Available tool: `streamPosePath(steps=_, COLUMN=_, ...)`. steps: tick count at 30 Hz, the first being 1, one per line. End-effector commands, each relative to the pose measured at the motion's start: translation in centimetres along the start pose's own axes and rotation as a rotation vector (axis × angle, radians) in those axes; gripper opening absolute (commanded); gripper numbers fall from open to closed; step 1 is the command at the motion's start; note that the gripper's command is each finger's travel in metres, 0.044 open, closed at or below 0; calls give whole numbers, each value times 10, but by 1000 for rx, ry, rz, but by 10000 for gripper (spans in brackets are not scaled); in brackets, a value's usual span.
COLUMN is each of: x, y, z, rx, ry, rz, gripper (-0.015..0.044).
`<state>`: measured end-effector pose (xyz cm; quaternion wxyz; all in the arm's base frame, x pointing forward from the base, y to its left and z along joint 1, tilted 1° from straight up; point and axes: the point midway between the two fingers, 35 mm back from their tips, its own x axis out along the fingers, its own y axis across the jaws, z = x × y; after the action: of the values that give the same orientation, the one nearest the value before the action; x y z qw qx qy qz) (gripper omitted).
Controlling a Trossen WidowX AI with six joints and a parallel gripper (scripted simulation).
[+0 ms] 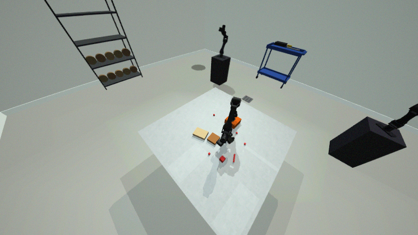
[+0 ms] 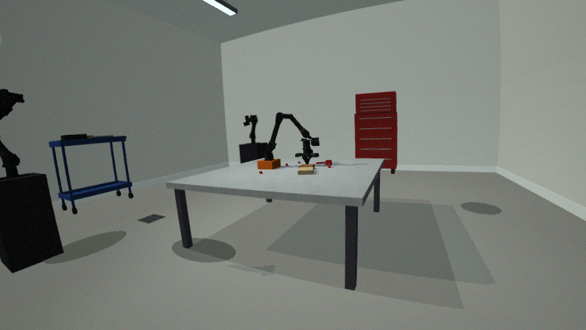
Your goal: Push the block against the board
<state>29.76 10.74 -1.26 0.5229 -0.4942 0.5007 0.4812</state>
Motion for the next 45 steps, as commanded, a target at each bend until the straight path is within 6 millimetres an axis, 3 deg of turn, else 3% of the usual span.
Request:
streamPosePath(steps=1, x=-26, y=-2, z=0, rx=2, ry=0, rz=-2, gripper=0)
streamPosePath(steps=3, x=-50, y=-1, z=0, rx=4, ry=3, rz=0, gripper=0)
streamPosePath(steps=4, x=-53, y=-1, z=0, rx=4, ry=3, rz=0, gripper=0)
streamPosePath(steps=10, x=-53, y=-1, z=-1, rx=-1, ry=3, rz=0, gripper=0)
streamPosePath(steps=16, x=-53, y=7, z=-31, rx=-156, ry=6, rz=1, gripper=0)
streamPosePath(steps=21, x=-53, y=7, z=-32, rx=-162, ry=6, rz=1, gripper=0)
streamPosePath(steps=23, x=-40, y=6, z=-32, rx=-162, ry=6, rz=1, gripper=0)
streamPosePath(steps=25, x=-9, y=7, z=-32, rx=-162, ry=6, rz=2, gripper=0)
streamPosePath(steps=27, x=3, y=8, z=-33, rx=-162, ry=6, rz=2, gripper=0)
streamPosePath(steps=45, x=3, y=4, z=-47, rx=-162, ry=7, rz=2, gripper=0)
